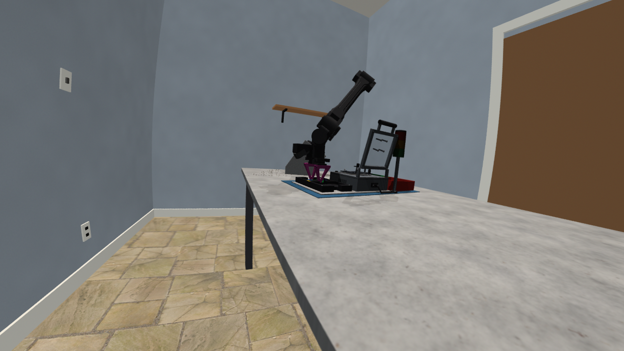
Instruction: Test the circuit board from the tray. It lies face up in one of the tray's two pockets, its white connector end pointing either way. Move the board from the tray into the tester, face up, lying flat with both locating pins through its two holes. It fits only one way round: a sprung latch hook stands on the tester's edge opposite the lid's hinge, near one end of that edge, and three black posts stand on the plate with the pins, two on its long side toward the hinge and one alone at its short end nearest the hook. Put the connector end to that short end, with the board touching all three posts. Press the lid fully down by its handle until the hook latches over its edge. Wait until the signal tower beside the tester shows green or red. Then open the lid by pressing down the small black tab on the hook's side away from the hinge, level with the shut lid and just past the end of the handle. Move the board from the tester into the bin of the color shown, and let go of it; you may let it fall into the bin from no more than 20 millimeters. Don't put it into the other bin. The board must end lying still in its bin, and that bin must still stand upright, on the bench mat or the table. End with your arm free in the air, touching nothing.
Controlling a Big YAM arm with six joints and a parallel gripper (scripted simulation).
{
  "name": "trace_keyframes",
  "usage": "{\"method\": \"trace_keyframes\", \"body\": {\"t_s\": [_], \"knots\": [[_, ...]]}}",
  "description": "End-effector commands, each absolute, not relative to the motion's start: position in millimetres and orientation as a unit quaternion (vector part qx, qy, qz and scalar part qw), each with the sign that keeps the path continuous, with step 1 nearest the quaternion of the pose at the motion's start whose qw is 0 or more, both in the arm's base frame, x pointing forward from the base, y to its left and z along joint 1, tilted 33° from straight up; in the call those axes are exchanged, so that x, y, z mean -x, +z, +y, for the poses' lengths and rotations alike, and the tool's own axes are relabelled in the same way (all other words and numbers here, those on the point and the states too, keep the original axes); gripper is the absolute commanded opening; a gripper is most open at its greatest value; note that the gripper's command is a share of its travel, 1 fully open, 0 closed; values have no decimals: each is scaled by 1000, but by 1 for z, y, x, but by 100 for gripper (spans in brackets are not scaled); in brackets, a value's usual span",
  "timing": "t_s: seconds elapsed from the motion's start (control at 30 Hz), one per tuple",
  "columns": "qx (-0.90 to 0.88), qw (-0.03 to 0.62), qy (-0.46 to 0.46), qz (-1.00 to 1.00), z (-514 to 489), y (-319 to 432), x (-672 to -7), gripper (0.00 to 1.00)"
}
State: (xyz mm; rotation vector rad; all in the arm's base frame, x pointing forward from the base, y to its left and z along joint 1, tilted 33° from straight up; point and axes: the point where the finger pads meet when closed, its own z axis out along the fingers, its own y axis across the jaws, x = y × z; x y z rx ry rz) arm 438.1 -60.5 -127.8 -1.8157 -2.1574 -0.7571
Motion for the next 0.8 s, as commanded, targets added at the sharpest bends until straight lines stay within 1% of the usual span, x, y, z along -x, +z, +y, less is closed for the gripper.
{"method": "trace_keyframes", "body": {"t_s": [0.0, 0.77], "knots": [[620, 92, -264, -733, -74, -111, -449, 72], [618, 80, -267, -735, -95, -84, -454, 72]]}}
